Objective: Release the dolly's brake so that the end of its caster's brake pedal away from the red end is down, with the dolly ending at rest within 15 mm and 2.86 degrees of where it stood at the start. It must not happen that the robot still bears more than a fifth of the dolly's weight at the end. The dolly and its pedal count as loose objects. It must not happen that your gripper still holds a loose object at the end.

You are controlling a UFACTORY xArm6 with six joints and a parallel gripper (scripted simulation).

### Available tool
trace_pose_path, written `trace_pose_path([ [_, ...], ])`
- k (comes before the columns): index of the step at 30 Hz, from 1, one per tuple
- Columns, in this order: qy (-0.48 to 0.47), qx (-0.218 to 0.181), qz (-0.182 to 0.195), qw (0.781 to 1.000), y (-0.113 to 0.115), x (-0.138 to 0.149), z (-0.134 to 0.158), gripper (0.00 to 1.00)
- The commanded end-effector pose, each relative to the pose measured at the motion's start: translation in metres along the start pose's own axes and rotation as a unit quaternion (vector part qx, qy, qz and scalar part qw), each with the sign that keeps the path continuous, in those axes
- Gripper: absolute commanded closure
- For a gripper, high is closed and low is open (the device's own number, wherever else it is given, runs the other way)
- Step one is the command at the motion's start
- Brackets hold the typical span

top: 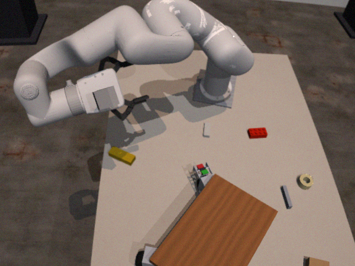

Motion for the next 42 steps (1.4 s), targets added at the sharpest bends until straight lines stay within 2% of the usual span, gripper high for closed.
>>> trace_pose_path([
  [1,0.000,-0.002,0.001,1.000,0.000,-0.001,-0.001,0.00],
  [17,0.000,-0.002,0.001,1.000,0.000,-0.001,-0.001,0.00],
  [18,0.000,-0.002,0.001,1.000,0.000,-0.001,-0.001,1.00],
  [22,-0.002,-0.013,0.005,1.000,-0.004,0.006,-0.002,1.00],
  [25,-0.009,-0.045,0.017,0.999,-0.012,0.023,-0.005,1.00],
  [27,-0.014,-0.080,0.029,0.996,-0.022,0.040,-0.006,1.00],
  [30,-0.018,-0.157,0.052,0.986,-0.042,0.070,-0.007,1.00],
  [31,-0.018,-0.157,0.052,0.986,-0.042,0.070,-0.007,1.00],
  [32,-0.018,-0.188,0.061,0.980,-0.049,0.081,-0.006,1.00],
  [34,-0.018,-0.188,0.061,0.980,-0.049,0.081,-0.006,1.00],
  [36,-0.012,-0.258,0.077,0.963,-0.064,0.102,-0.004,1.00],
  [37,-0.012,-0.258,0.077,0.963,-0.064,0.102,-0.004,1.00],
  [38,-0.005,-0.295,0.085,0.952,-0.072,0.112,-0.003,1.00],
  [39,-0.005,-0.295,0.085,0.952,-0.072,0.112,-0.003,1.00],
  [40,0.003,-0.334,0.093,0.938,-0.079,0.121,-0.001,1.00],
  [41,0.003,-0.334,0.093,0.938,-0.079,0.121,-0.001,1.00],
  [42,0.014,-0.373,0.100,0.922,-0.086,0.129,0.001,1.00],
])
Point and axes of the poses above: the point where the finger pads meet when closed, its own y axis back along the fingers, its own x axis across the jaws, z = x × y, the point moved 3 cm from there along y, back along the fingers, and after that the axes turned 13 degrees about y, right-handed, at the moved point
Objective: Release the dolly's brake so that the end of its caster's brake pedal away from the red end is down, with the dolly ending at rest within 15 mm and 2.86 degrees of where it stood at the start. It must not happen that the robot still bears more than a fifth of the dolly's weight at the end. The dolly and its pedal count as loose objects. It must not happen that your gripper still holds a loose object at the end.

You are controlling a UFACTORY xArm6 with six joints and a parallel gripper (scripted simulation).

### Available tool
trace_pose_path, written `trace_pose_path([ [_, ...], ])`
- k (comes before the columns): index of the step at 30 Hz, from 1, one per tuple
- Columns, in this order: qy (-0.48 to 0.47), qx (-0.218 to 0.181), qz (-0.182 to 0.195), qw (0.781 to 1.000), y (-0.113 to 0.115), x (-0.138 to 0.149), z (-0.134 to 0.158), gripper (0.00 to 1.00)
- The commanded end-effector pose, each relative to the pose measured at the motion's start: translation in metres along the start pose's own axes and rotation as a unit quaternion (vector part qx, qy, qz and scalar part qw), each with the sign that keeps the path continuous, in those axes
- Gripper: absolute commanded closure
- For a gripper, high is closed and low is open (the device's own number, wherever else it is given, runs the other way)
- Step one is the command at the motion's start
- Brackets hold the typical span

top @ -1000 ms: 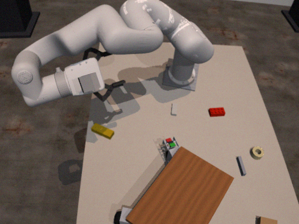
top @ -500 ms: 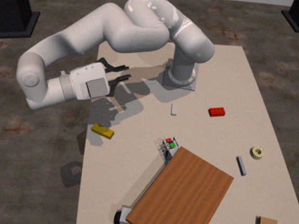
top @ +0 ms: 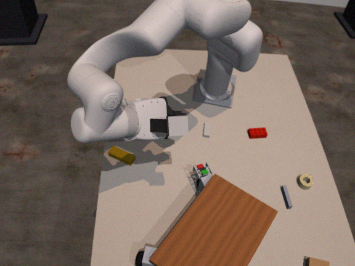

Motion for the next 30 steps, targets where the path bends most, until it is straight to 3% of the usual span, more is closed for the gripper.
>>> trace_pose_path([
  [1,0.013,-0.080,0.033,0.996,-0.015,0.015,-0.008,1.00],
  [2,0.027,-0.122,0.044,0.991,-0.022,0.022,-0.011,1.00],
  [3,0.027,-0.122,0.044,0.991,-0.022,0.022,-0.011,1.00],
  [4,0.042,-0.163,0.056,0.984,-0.028,0.028,-0.014,1.00],
  [5,0.042,-0.163,0.056,0.984,-0.028,0.028,-0.014,1.00],
  [6,0.060,-0.203,0.067,0.975,-0.034,0.034,-0.017,1.00],
  [9,0.060,-0.203,0.067,0.975,-0.034,0.034,-0.017,1.00],
  [11,0.099,-0.278,0.090,0.951,-0.043,0.044,-0.024,1.00],
  [13,0.099,-0.278,0.090,0.951,-0.043,0.044,-0.024,1.00],
  [14,0.120,-0.312,0.102,0.937,-0.047,0.048,-0.028,1.00],
  [15,0.120,-0.312,0.102,0.937,-0.047,0.048,-0.028,1.00],
  [17,0.162,-0.371,0.123,0.906,-0.053,0.056,-0.037,1.00],
  [20,0.182,-0.396,0.132,0.890,-0.056,0.059,-0.042,1.00],
  [22,0.218,-0.437,0.149,0.860,-0.061,0.064,-0.051,1.00],
  [23,0.218,-0.437,0.149,0.860,-0.061,0.064,-0.051,1.00],
  [24,0.234,-0.452,0.156,0.846,-0.063,0.066,-0.055,1.00],
  [26,0.234,-0.452,0.156,0.846,-0.063,0.066,-0.055,1.00],
  [30,0.274,-0.490,0.175,0.809,-0.069,0.070,-0.067,1.00],
])
Point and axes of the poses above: the point where the finger pads meet when closed, its own y axis back along the fingers, its own x axis across the jaws, z = x × y, the point moved 3 cm from there along y, back along the fingers, and after that the axes turned 13 degrees about y, right-handed, at the moved point
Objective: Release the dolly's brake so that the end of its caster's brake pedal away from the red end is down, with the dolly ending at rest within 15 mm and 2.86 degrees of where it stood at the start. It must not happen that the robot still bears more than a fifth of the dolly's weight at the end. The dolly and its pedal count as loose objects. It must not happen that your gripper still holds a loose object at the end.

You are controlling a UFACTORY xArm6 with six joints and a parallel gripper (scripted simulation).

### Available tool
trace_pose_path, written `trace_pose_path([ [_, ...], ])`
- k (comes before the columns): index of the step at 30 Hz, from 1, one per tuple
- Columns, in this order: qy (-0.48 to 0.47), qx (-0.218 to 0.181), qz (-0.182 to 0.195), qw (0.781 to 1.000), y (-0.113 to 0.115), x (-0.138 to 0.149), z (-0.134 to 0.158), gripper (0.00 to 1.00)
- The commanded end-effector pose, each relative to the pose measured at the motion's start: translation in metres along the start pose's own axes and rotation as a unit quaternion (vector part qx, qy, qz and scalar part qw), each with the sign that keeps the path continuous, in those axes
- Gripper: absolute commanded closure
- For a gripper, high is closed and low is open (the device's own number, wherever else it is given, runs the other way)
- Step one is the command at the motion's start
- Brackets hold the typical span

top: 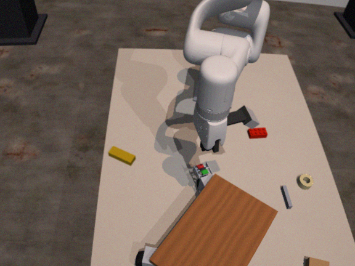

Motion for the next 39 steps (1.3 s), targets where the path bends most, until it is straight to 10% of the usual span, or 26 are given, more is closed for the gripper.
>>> trace_pose_path([
  [1,0.028,-0.040,0.026,0.998,0.004,0.008,-0.006,1.00],
  [17,0.062,-0.047,0.029,0.997,0.004,0.009,-0.008,1.00],
  [30,0.265,-0.052,0.018,0.963,-0.002,0.010,-0.007,1.00],
  [39,0.523,-0.056,0.000,0.850,-0.011,0.010,-0.007,1.00],
])
Point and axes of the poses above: the point where the finger pads meet when closed, its own y axis back along the fingers, its own x axis across the jaws, z = x × y, the point moved 3 cm from there along y, back along the fingers, and after that the axes turned 13 degrees about y, right-handed, at the moved point
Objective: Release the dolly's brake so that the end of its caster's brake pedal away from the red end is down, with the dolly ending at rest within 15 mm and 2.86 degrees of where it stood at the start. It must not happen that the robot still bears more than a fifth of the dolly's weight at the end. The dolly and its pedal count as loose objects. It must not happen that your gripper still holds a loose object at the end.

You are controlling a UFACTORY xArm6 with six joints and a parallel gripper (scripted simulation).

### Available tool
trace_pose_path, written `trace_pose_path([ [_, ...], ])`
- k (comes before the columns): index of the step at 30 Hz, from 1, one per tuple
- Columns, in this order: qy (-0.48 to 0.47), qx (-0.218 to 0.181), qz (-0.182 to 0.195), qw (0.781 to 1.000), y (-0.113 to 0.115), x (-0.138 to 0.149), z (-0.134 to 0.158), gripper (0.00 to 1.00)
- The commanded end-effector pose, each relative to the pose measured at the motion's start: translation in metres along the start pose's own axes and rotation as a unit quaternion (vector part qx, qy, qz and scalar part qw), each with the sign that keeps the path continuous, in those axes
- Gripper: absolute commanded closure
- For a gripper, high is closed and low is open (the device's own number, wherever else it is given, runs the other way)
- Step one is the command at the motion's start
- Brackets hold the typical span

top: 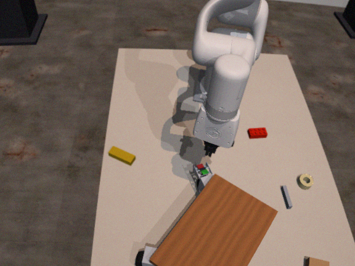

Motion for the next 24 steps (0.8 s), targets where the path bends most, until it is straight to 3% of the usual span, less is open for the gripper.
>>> trace_pose_path([
  [1,0.139,-0.003,0.009,0.990,-0.003,-0.001,0.001,1.00],
  [6,0.283,-0.004,0.003,0.959,-0.009,0.000,0.001,1.00],
  [8,0.283,-0.004,0.003,0.959,-0.009,0.000,0.001,1.00],
  [9,0.364,-0.004,0.003,0.931,-0.010,0.000,0.001,1.00],
  [12,0.423,-0.003,-0.001,0.906,-0.013,0.000,0.000,1.00],
  [16,0.527,-0.002,-0.005,0.850,-0.018,0.001,0.000,1.00],
  [23,0.690,0.001,-0.009,0.724,-0.024,0.001,0.000,1.00],
  [24,0.690,0.001,-0.009,0.724,-0.024,0.001,0.000,1.00],
])
Point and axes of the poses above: the point where the finger pads meet when closed, its own y axis back along the fingers, its own x axis across the jaws, z = x × y, the point moved 3 cm from there along y, back along the fingers, and after that the axes turned 13 degrees about y, right-handed, at the moved point
